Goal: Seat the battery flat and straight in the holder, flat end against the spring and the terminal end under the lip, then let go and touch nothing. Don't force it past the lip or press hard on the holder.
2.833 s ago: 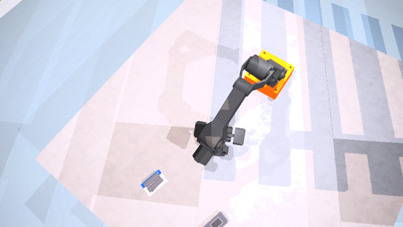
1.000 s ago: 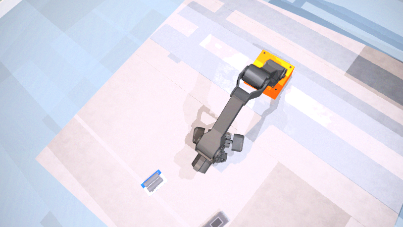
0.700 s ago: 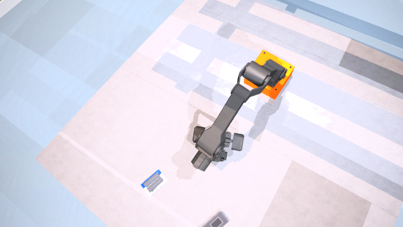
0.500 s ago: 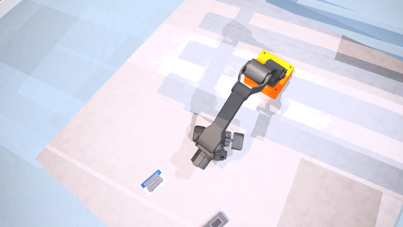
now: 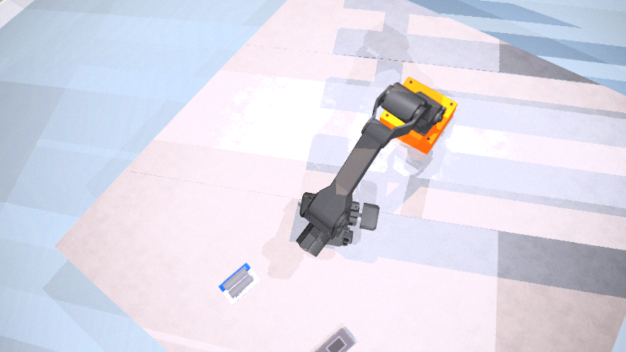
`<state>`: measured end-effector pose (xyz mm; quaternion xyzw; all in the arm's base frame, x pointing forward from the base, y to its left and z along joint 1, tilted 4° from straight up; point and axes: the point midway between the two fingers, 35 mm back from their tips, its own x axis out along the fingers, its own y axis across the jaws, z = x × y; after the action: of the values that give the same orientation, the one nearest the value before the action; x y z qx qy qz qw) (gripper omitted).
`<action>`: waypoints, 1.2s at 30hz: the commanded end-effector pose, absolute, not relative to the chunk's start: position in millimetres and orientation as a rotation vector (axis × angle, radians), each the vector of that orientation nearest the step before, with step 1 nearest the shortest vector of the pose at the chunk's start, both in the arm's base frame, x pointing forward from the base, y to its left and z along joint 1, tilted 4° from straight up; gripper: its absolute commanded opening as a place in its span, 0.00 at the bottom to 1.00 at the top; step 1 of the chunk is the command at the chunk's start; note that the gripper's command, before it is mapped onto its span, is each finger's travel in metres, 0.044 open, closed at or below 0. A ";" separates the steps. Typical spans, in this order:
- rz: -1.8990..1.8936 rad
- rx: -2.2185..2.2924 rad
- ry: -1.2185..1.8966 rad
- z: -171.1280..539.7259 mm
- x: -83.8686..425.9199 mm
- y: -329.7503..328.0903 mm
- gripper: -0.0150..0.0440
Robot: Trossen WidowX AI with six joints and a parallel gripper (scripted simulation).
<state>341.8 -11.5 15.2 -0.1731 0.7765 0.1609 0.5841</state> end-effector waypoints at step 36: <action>0.416 -0.356 1.611 8.4 338.2 -13.3 0.36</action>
<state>336.4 -15.2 8.5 -0.1589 0.7208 0.1784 0.6507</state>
